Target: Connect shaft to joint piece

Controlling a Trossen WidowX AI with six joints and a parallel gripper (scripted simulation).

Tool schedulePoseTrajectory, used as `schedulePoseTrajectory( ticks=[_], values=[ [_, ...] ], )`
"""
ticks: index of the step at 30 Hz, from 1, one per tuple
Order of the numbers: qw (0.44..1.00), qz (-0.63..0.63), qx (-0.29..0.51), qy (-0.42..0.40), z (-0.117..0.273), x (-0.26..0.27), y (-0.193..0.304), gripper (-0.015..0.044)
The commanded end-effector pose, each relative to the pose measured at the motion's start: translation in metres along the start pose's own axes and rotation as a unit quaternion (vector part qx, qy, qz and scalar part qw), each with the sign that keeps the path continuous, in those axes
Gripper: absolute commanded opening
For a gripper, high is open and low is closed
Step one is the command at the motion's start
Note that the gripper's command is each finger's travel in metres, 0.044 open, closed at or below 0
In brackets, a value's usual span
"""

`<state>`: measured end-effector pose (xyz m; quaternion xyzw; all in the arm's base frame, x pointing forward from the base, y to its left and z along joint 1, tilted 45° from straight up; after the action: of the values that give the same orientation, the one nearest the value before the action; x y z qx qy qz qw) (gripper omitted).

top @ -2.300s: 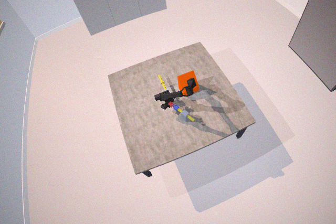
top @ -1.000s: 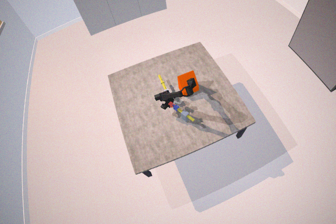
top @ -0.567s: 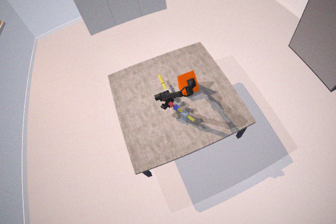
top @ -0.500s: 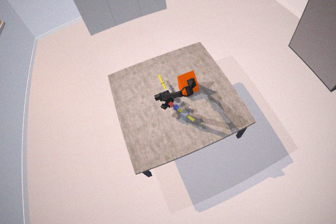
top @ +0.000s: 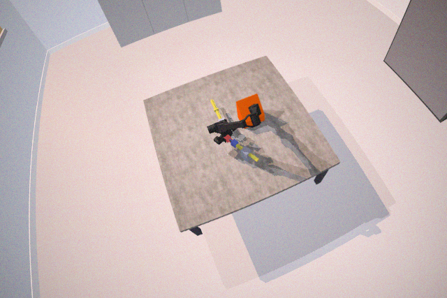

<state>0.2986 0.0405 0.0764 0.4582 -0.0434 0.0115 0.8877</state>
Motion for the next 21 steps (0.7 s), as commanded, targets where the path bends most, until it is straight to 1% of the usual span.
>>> schedulePoseTrajectory(
  ticks=[1, 21],
  values=[
    [0.999, -0.032, -0.015, -0.009, 0.002, -0.004, 0.0, 0.0],
    [0.98, -0.174, -0.084, -0.036, 0.008, -0.018, 0.006, 0.0]
  ],
)
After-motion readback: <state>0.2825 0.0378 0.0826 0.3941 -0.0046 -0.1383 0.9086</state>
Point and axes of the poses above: the point midway between the two fingers, 35 mm back from their tips, its own z axis back along the fingers, its own x axis across the jaws, y = z × x, the point moved 4 cm from there along z, back along the fingers, and after that the axes turned 14 degrees about -z, right-handed, at the moved point
